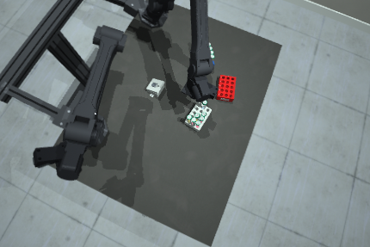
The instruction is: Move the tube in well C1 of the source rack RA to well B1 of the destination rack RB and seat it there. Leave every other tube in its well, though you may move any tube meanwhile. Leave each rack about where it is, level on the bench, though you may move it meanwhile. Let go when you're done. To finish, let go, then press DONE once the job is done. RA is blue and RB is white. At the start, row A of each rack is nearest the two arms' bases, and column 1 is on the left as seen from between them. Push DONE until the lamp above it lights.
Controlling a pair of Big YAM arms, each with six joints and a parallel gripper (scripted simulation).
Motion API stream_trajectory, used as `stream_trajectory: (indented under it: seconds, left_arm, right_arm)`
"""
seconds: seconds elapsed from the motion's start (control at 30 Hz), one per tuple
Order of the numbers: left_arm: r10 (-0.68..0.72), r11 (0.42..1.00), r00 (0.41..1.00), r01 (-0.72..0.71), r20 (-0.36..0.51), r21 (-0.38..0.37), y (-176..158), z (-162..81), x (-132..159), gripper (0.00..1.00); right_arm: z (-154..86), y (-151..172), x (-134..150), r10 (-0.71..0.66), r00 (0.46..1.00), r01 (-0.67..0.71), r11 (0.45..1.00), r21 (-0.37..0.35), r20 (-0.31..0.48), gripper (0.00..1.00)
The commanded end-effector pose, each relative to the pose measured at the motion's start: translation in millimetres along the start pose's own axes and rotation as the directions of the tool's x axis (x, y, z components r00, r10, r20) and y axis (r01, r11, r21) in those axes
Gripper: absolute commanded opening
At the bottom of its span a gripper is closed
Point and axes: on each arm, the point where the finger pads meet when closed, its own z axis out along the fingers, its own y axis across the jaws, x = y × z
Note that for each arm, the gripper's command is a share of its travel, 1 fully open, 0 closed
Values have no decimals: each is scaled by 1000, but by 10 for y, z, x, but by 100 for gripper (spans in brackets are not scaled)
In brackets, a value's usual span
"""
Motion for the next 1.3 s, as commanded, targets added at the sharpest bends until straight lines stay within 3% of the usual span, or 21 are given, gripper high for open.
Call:
stream_trajectory:
  seconds: [0.0,1.27]
  left_arm:
    - [-17,1000,1000,16,23,21,-61,-104,126,0]
    - [-15,1000,1000,14,10,19,-195,-64,1530,0]
  right_arm:
    - [-111,87,-82,9,1000,-8,1000,-29,16,30]
    - [-111,87,-82,9,1000,-8,1000,-29,16,30]
